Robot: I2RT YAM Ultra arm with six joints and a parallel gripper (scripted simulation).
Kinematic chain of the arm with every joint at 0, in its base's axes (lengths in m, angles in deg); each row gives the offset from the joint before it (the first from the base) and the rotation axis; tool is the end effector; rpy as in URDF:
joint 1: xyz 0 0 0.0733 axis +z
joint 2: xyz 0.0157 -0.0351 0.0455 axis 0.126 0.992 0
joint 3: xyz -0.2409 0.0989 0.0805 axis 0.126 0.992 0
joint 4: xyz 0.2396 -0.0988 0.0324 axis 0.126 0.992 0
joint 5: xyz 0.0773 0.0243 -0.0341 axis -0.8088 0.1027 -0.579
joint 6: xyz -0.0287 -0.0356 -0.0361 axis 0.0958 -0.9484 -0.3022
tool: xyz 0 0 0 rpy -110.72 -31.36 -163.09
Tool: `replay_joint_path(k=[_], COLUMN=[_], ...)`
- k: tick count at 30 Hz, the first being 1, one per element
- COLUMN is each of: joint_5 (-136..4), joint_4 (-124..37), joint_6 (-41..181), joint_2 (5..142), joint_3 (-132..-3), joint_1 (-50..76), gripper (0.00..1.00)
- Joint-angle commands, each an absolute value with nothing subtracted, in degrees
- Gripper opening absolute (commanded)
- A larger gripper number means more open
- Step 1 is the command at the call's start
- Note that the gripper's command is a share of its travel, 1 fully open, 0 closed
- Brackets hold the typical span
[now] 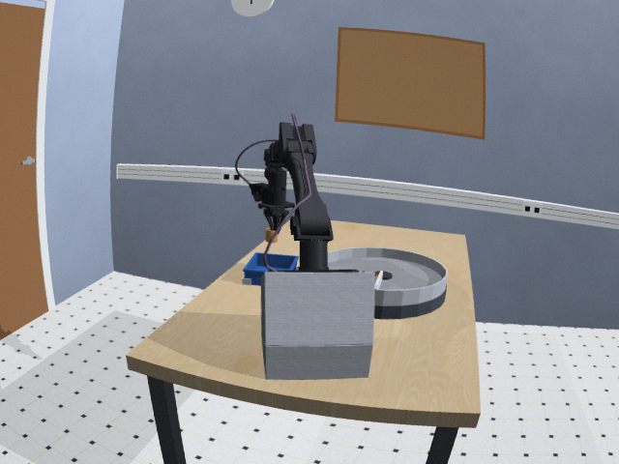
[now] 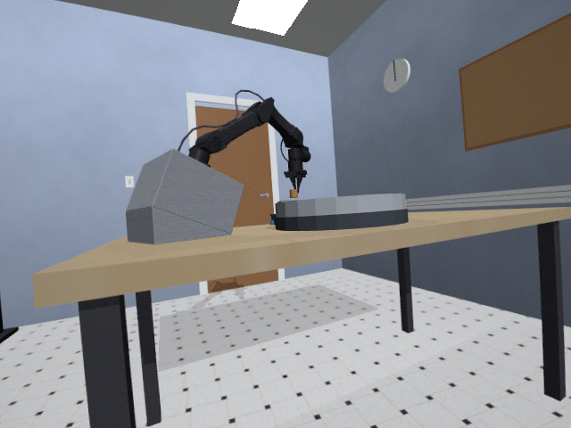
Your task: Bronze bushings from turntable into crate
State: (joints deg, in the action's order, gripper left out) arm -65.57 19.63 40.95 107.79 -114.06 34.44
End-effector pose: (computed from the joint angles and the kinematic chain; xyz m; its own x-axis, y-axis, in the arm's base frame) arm 0.4101 0.2096 0.2890 -0.4999 -0.8107 -0.3048 -0.7902 0.5710 -0.2226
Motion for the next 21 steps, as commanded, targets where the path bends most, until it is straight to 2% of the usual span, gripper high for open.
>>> replay_joint_path(k=[1,13,21], joint_5=[-65.76,-66.29,-66.30], joint_4=[20.56,9.90,7.80], joint_6=[40.58,39.98,39.99], joint_2=[107.79,110.90,109.99], joint_3=[-115.78,-106.47,-108.19], joint_1=[33.96,33.26,33.39], gripper=[0.00,0.00,0.00])
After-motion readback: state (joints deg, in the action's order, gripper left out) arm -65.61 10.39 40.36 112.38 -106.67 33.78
